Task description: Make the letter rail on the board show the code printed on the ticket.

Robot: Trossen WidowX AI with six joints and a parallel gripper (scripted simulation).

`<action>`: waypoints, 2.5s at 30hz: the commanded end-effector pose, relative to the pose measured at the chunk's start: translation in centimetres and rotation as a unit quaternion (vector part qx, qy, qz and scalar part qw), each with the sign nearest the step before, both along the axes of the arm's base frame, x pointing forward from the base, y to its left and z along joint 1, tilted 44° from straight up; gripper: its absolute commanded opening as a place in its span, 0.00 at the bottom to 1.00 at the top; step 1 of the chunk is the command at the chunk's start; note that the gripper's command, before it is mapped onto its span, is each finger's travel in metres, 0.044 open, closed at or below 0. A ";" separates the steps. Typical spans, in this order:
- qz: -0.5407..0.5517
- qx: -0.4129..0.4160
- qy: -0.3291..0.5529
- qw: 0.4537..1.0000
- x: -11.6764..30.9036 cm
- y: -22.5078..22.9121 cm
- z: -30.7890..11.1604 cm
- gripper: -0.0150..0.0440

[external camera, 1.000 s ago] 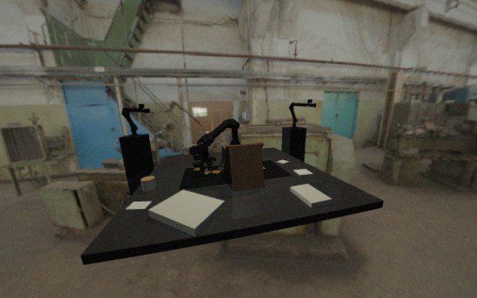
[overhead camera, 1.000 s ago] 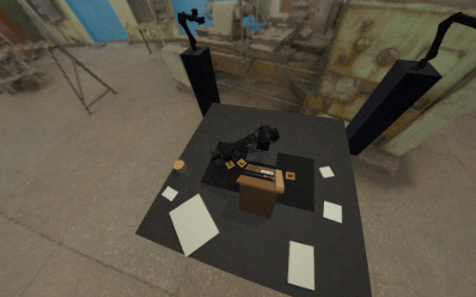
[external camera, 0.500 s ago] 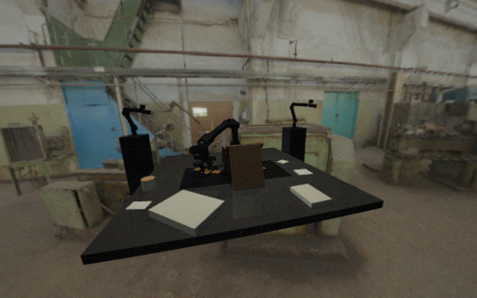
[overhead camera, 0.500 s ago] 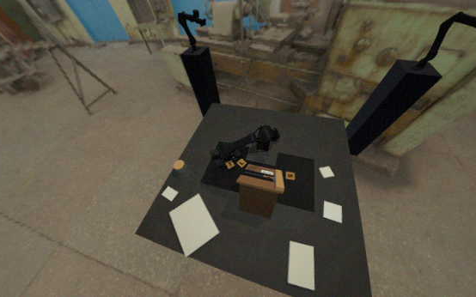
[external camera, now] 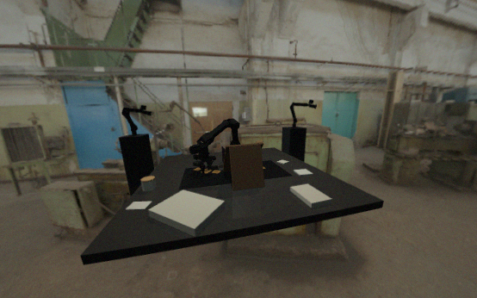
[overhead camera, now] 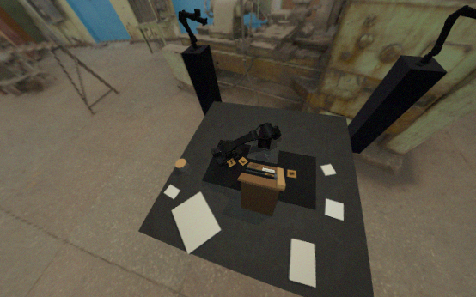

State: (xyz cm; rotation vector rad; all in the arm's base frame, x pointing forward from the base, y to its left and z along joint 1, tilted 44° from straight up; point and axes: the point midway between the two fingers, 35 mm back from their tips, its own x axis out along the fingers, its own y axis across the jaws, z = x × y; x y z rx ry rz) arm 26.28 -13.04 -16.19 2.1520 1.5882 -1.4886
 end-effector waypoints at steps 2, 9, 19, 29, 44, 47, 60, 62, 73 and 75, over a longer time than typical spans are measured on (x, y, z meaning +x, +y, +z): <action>0.002 -0.003 -0.003 1.000 0.1 -0.2 0.2 0.25; 0.010 -0.002 -0.022 1.000 0.2 -0.2 0.2 0.25; 0.076 -0.022 -0.165 0.983 1.7 -1.0 1.2 0.25; 0.147 -0.055 -0.300 0.941 3.1 -1.9 2.4 0.25; 0.256 -0.126 -0.479 0.830 4.9 -3.2 4.6 0.25; 0.277 -0.142 -0.510 0.802 5.2 -3.4 5.1 0.25; 0.369 -0.218 -0.620 0.657 6.3 -4.5 7.5 0.25; 0.383 -0.230 -0.634 0.632 6.5 -4.6 7.9 0.25; 0.453 -0.298 -0.689 0.481 7.1 -5.3 10.2 0.25; 0.465 -0.310 -0.695 0.452 7.2 -5.4 10.6 0.25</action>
